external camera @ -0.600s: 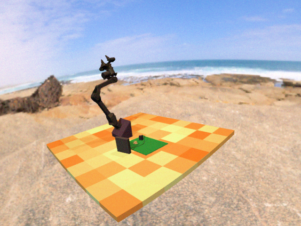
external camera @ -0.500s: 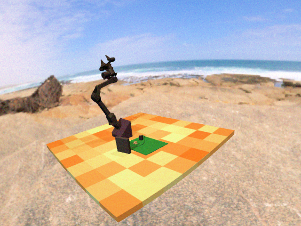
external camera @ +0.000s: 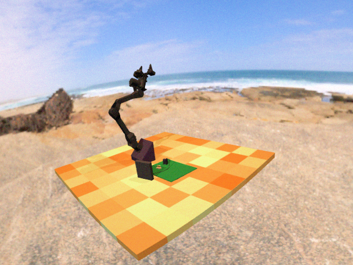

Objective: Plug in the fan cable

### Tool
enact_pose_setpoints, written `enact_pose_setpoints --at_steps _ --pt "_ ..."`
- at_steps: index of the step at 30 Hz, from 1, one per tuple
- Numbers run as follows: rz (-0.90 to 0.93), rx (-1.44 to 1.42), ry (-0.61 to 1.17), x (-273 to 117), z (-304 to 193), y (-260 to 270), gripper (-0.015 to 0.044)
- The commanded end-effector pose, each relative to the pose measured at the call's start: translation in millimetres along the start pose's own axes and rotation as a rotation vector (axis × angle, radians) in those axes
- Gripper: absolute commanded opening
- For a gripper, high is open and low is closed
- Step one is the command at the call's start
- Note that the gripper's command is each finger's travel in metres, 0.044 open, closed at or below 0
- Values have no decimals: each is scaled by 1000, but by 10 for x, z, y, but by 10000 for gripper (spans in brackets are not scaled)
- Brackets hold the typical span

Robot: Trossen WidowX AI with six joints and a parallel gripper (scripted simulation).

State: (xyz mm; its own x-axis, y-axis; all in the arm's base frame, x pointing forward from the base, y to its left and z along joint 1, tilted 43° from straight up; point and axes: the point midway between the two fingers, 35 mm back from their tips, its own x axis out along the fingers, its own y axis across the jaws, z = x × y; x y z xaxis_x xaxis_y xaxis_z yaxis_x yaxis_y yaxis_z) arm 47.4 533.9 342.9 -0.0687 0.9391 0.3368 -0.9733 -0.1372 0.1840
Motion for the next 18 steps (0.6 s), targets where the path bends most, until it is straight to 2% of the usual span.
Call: enact_pose_setpoints --at_steps 1,9,18 --pt "-188 41 162 -120 -356 -589 440" --pt "-564 123 467 -738 -972 -1631 440" --pt "-987 218 811 -1906 -1454 -2420 440"
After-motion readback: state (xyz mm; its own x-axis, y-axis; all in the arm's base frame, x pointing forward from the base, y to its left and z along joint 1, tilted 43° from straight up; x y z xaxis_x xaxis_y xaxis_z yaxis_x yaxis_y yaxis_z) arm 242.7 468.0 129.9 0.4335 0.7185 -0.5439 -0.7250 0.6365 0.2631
